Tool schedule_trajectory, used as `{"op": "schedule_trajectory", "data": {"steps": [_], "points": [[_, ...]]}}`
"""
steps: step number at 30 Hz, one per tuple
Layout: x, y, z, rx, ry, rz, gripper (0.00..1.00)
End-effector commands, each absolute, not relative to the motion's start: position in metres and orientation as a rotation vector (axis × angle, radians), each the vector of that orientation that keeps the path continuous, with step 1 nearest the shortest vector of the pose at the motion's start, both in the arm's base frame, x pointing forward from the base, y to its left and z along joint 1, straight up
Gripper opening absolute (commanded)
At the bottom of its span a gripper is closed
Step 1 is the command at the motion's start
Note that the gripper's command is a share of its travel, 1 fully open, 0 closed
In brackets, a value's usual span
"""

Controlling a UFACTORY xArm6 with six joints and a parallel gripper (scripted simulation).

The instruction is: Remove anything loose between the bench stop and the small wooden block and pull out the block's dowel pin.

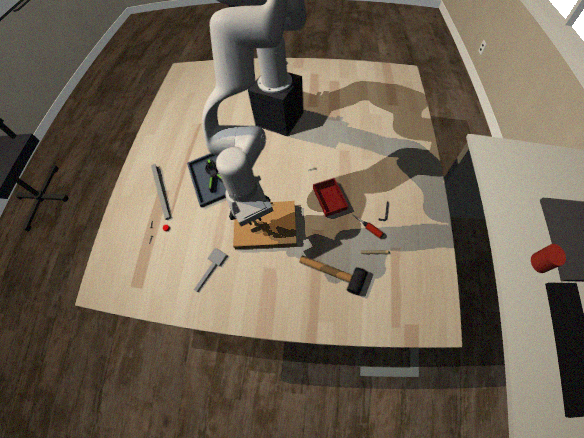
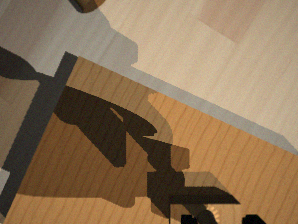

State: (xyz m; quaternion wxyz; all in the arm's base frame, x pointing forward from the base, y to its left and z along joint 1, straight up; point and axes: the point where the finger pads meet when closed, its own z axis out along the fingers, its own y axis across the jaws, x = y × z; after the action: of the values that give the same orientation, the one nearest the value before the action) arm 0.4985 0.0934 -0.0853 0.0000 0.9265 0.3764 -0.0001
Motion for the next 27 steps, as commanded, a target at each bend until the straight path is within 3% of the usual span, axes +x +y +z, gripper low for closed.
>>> {"op": "schedule_trajectory", "data": {"steps": [1,27], "points": [[0.5004,0.0938,-0.0841,2.910,1.182,0.007,0.28],[0.5004,0.0938,-0.0878,2.910,1.182,0.007,0.28]]}}
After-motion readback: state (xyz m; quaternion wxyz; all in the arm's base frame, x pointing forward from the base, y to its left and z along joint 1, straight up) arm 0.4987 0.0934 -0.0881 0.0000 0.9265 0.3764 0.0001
